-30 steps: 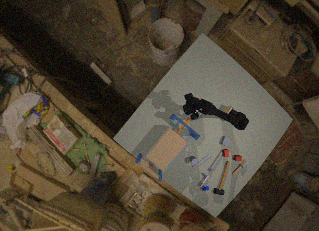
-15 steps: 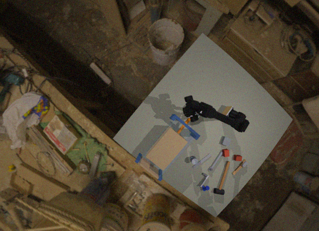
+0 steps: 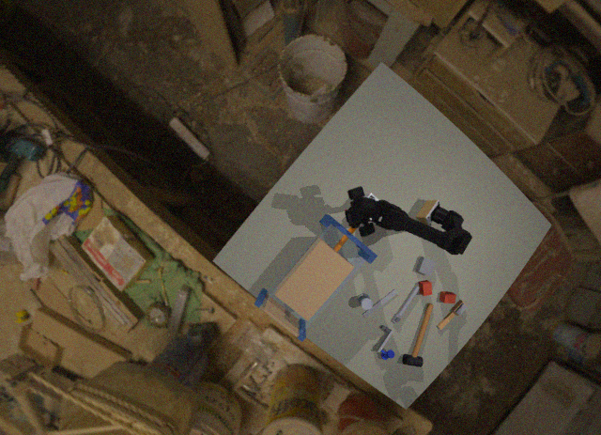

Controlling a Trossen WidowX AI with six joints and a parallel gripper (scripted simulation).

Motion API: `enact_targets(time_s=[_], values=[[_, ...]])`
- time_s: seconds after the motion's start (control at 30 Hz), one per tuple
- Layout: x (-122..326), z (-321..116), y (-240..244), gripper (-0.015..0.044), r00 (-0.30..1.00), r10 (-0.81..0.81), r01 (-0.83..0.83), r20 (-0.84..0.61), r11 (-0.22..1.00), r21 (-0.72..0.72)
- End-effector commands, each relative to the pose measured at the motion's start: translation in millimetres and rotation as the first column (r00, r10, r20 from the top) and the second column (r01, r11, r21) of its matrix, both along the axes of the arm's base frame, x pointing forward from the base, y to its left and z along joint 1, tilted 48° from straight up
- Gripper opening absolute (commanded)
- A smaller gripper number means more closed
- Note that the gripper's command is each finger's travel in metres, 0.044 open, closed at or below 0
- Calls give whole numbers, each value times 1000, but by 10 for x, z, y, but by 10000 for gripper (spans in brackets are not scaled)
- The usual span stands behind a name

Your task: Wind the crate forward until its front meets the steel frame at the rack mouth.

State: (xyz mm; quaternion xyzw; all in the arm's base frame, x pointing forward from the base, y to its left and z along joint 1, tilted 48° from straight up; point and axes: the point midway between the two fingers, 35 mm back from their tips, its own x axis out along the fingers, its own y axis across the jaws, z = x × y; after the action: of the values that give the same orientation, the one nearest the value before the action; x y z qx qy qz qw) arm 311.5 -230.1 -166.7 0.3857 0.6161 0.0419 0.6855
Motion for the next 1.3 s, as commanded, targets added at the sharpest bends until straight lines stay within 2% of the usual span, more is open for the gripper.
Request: enact_targets(time_s=[0.0,1.27], values=[[70,80,166,0,1000,6,-6,5,999,34],[104,466,565,0,1000,6,-6,4,999,38]])
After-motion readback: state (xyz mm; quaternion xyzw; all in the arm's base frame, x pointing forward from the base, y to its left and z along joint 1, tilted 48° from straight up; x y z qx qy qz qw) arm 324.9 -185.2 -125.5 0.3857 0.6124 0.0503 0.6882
